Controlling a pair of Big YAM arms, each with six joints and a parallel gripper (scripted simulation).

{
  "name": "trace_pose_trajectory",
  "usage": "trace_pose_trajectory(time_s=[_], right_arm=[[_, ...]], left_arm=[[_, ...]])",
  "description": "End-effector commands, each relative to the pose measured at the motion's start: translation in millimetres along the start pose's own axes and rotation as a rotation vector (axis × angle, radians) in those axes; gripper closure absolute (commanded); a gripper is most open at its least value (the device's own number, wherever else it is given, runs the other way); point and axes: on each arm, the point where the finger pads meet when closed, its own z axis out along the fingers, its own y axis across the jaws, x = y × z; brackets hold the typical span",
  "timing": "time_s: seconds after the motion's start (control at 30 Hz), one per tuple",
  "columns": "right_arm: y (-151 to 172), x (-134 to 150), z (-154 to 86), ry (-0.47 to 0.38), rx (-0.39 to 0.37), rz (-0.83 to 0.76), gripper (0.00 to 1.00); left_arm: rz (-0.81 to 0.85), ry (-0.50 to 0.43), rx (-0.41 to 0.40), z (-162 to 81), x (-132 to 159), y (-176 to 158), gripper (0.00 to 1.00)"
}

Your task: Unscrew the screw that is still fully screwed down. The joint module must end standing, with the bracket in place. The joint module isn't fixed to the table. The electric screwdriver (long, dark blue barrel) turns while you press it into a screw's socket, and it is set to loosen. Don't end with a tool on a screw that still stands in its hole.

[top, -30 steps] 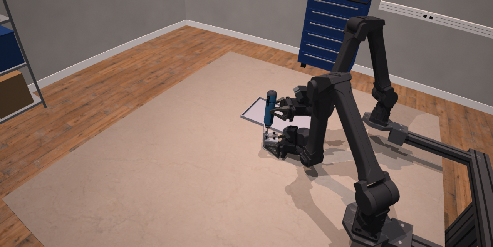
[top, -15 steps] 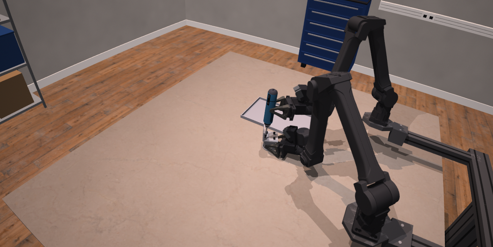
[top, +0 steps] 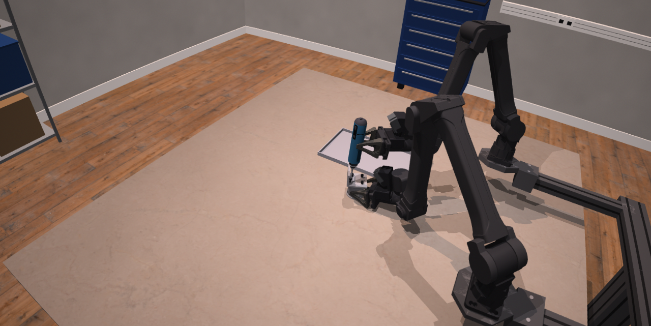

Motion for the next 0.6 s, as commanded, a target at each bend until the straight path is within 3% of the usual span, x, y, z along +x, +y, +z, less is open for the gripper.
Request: trace_pose_trajectory(time_s=[0.0,0.2,0.43,0.57], right_arm=[[4,-43,8,-0.082,-0.003,-0.005,0.58],[4,-44,7,-0.059,-0.004,-0.005,0.58],[1,-58,10,-0.099,0.004,-0.003,0.58],[4,-51,4,-0.061,-0.003,-0.003,0.58]], left_arm=[[-0.008,-0.014,0.002,3,-6,-3,0.41],[-0.008,-0.014,0.002,3,-6,-3,0.41],[-0.008,-0.014,0.002,3,-6,-3,0.41],[-0.008,-0.014,0.002,3,-6,-3,0.41]])
